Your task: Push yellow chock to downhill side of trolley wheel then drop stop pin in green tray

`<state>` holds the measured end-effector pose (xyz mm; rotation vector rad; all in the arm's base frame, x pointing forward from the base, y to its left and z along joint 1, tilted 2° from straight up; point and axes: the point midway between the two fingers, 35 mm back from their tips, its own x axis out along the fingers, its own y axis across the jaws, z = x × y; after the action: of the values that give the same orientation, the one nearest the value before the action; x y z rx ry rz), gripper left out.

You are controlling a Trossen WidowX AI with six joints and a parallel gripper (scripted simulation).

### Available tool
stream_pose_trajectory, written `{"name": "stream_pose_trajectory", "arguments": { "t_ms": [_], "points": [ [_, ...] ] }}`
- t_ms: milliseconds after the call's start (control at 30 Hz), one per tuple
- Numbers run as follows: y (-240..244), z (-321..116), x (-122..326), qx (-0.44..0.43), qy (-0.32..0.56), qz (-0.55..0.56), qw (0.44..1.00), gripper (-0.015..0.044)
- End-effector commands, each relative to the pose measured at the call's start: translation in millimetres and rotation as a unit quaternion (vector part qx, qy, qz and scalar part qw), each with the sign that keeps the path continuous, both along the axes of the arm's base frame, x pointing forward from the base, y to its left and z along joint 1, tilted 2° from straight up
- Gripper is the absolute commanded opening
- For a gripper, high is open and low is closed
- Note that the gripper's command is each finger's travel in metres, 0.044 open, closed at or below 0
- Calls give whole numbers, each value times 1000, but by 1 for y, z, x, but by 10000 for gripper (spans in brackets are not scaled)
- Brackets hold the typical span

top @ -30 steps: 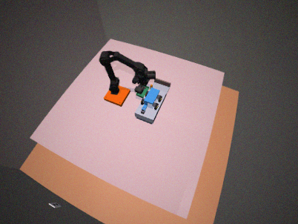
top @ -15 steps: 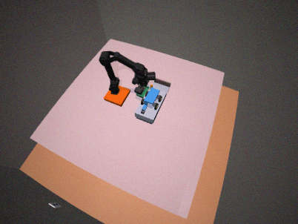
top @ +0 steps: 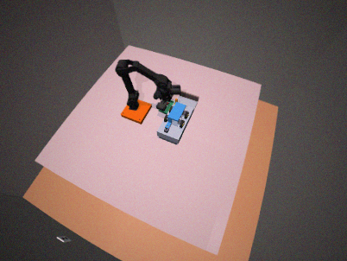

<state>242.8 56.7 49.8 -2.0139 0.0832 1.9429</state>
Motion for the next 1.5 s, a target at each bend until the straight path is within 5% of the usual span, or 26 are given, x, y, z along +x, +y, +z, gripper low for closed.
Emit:
{"name": "stream_pose_trajectory", "arguments": {
  "t_ms": [0, 1333, 1467],
  "points": [
    [-1, -3, -2, 2, 3, 1, 1000, 190],
    [-11, -12, -6, 1, 3, 1, 1000, 190],
    [-10, -10, -3, 0, 0, -1, 1000, 295]
  ]
}}
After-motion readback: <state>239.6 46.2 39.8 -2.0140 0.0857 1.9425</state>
